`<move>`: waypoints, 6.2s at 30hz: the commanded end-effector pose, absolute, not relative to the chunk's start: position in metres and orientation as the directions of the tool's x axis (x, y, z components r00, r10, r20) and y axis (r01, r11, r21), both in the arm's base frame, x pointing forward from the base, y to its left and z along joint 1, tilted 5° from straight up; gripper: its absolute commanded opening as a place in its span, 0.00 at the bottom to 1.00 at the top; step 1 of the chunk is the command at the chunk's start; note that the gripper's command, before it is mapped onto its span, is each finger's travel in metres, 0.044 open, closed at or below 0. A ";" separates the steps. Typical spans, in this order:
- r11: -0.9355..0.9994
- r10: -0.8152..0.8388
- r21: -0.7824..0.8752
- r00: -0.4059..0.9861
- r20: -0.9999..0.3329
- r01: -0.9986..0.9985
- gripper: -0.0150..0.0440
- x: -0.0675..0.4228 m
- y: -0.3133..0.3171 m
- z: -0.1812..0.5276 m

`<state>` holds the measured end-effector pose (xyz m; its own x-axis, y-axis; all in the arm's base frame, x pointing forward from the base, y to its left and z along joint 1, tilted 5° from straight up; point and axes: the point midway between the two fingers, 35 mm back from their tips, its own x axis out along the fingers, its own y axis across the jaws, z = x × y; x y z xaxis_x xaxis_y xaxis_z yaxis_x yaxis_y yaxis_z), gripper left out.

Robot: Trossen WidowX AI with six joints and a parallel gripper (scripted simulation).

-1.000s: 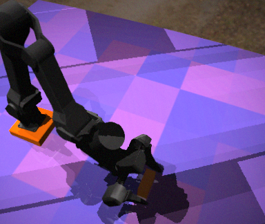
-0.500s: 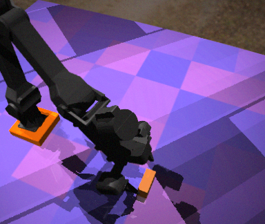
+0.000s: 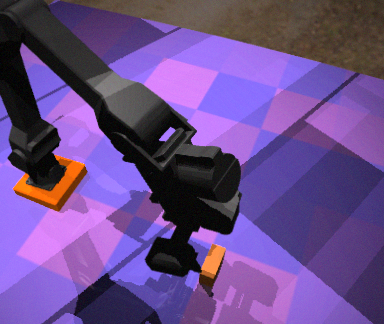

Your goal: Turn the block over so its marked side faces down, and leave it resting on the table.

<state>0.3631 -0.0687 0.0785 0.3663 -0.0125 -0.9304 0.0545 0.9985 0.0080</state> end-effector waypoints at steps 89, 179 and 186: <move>0.999 0.001 -0.001 -0.031 -1.000 0.050 0.25 0.385 -0.067 0.046; 0.999 -0.046 -0.001 0.912 -0.407 0.050 0.25 0.373 -0.067 -0.004; 0.999 -0.046 -0.001 0.912 -0.407 0.050 0.25 0.373 -0.067 -0.004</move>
<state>0.3728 -0.0670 -0.0043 0.9105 -0.0489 -0.4106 0.0505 0.9987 -0.0069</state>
